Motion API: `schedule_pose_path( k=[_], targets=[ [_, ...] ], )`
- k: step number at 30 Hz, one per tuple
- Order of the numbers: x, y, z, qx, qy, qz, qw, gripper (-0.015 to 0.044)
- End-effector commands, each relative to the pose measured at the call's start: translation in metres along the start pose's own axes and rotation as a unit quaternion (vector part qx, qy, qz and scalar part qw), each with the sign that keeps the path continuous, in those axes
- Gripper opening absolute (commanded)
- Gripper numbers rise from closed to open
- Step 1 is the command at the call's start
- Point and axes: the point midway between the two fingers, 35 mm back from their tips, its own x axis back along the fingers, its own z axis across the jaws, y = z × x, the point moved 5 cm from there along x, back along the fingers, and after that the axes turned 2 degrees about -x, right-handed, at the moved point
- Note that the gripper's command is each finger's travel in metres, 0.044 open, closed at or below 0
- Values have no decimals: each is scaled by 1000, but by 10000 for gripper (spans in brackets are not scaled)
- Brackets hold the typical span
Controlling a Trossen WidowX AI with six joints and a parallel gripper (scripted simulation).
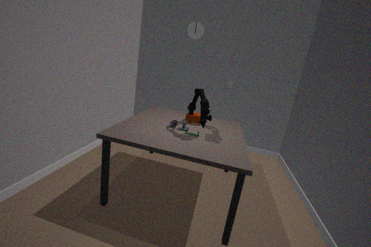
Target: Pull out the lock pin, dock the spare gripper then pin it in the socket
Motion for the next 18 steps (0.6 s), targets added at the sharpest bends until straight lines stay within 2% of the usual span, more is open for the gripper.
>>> schedule_pose_path(
  k=[1,18],
  targets=[
    [-3,2,-2,4,4,0,1000,0],
    [-26,-2,-2,5,-2,-1,1000,0]
  ],
)
